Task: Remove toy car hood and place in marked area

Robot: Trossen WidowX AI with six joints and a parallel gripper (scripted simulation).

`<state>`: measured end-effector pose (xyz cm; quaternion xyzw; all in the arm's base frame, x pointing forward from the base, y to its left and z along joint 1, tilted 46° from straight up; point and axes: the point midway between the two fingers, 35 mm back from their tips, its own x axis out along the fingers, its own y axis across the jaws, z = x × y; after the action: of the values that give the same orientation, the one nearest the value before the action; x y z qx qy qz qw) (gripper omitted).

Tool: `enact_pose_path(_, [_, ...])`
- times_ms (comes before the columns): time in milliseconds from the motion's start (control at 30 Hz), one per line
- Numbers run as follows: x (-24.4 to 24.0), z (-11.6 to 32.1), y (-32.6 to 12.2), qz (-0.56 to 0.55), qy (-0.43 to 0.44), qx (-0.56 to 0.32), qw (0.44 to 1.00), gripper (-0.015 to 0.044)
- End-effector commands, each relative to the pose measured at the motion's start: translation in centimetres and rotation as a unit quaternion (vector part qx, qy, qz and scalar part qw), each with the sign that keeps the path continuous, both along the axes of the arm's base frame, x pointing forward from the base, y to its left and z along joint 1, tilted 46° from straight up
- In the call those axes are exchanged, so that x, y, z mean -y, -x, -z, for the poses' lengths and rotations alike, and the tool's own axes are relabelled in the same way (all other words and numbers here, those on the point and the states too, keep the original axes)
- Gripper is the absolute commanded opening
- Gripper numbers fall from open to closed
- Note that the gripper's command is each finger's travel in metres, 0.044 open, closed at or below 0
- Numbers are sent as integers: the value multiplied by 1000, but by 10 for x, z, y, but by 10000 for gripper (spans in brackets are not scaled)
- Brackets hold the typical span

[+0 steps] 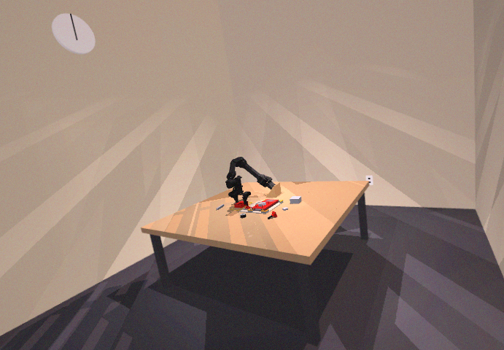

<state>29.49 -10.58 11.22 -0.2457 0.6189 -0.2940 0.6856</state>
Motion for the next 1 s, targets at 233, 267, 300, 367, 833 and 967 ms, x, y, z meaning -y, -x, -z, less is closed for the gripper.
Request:
enact_pose_path(233, [0,0,0,0,0,0,1000,341])
enact_pose_path(267, [0,0,0,0,0,0,1000,367])
enact_pose_path(300, [0,0,0,0,0,0,1000,394])
enact_pose_path(367, [0,0,0,0,0,0,1000,440])
enact_pose_path(833, [-52,-49,4,0,2,-1,1000,440])
enact_pose_path(967, [-52,-49,4,0,2,-1,1000,440])
